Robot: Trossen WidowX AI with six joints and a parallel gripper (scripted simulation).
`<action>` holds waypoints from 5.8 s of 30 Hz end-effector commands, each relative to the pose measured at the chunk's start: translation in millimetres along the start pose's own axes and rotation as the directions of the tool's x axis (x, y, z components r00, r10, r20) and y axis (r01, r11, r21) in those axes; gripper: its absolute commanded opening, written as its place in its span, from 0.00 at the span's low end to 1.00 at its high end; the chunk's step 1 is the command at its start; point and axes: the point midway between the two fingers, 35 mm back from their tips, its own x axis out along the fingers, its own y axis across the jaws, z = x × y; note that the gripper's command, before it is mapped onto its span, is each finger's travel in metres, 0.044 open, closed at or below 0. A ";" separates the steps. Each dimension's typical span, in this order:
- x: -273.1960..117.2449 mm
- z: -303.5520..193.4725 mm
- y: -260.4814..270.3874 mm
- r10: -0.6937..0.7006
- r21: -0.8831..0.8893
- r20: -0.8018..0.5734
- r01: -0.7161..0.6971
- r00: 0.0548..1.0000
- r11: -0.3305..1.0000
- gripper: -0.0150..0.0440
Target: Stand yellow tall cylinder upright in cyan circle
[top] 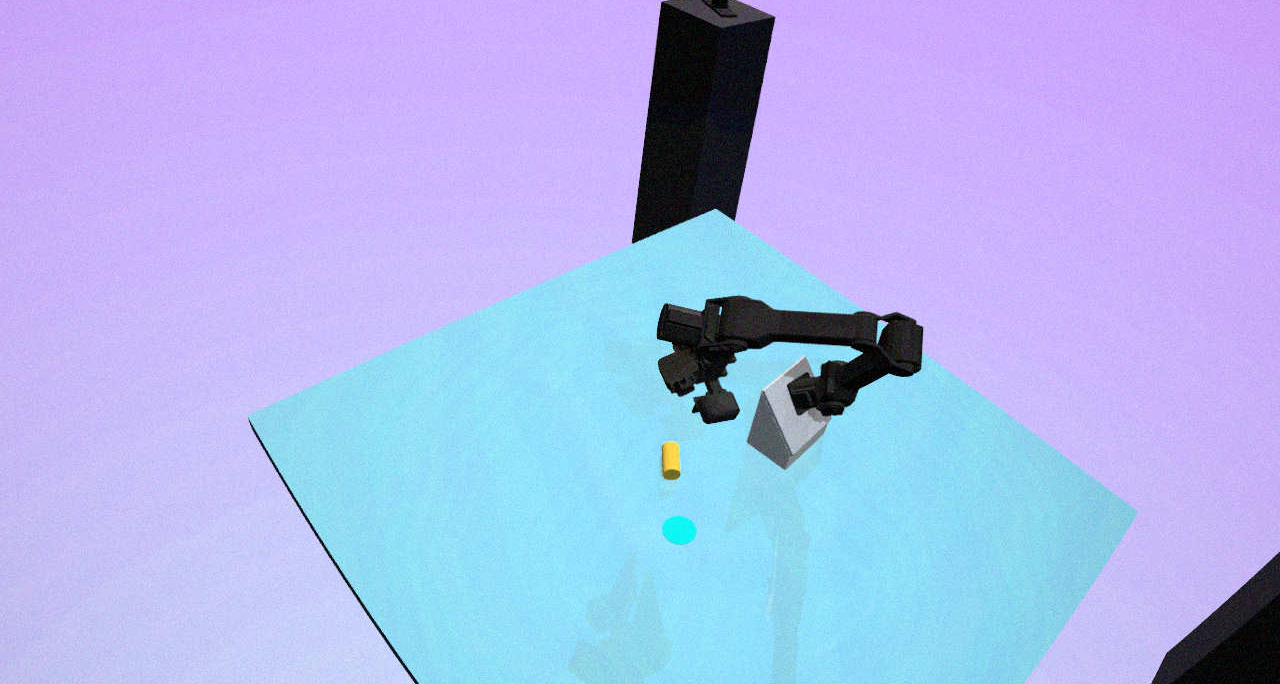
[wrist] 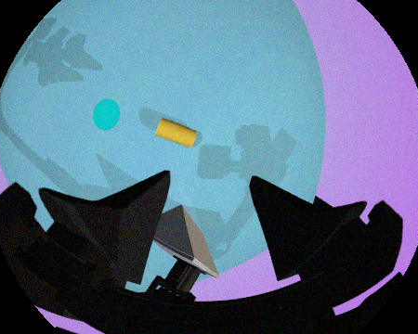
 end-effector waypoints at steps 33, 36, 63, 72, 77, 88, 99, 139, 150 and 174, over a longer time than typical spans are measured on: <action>93.7 26.1 55.7 0.245 -0.935 -0.074 -0.153 0.967 0.319 0.78; 130.1 18.7 66.1 0.250 -0.935 -0.077 -0.157 0.965 0.317 0.78; 114.6 22.6 61.5 0.248 -0.935 -0.075 -0.154 0.966 0.318 0.43; 88.4 26.6 54.2 0.245 -0.935 -0.074 -0.153 0.967 0.319 0.43; 73.3 27.6 50.1 0.244 -0.935 -0.074 -0.153 0.967 0.319 0.43; 39.0 26.3 41.6 0.246 -0.935 -0.076 -0.155 0.966 0.318 0.43; 27.1 29.9 47.5 0.245 -0.895 -0.076 -0.175 0.966 0.411 0.43; -7.3 56.7 128.1 0.248 -0.199 -0.074 -0.258 0.966 0.945 0.43; -15.7 59.0 151.6 0.252 0.034 -0.077 -0.250 0.965 0.968 0.43; 1.5 61.2 146.7 0.162 0.009 -0.017 -0.162 0.987 0.987 0.43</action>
